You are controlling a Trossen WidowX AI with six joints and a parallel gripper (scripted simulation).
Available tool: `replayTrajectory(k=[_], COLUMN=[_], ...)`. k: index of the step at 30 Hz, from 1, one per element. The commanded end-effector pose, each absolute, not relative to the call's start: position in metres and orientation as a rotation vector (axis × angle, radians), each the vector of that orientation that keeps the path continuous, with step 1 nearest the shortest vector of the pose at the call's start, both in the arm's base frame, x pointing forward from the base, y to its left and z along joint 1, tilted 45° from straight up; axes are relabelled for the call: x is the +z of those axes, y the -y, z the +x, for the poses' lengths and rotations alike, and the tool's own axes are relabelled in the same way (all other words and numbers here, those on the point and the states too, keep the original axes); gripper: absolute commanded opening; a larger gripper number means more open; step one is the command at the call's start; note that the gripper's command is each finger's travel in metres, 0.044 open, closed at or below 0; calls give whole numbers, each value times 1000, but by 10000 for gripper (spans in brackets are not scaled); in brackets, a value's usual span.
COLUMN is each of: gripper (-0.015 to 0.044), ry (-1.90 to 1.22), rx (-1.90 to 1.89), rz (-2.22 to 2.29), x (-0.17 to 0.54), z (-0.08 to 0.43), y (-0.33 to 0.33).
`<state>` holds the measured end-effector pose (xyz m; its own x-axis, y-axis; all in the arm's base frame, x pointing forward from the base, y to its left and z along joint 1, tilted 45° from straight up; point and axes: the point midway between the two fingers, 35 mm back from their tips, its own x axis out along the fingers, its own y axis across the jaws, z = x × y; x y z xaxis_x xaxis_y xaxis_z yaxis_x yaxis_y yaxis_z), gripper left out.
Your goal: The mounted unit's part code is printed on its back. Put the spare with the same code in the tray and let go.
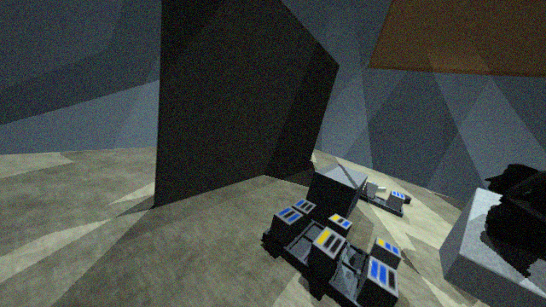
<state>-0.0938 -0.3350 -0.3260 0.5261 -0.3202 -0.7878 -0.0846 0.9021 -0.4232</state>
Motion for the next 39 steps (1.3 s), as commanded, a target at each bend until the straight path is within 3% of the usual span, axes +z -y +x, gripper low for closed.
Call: replayTrajectory(k=[1,9,23,39], gripper=[426,440,440,440], ry=[-1016,-994,-937,-1006], rx=[-146,-122,137,364], rz=[-443,-414,-202,78], x=[-326,-316,-223,-119], z=[-94,-79,79,233], y=[335,346,395,340])
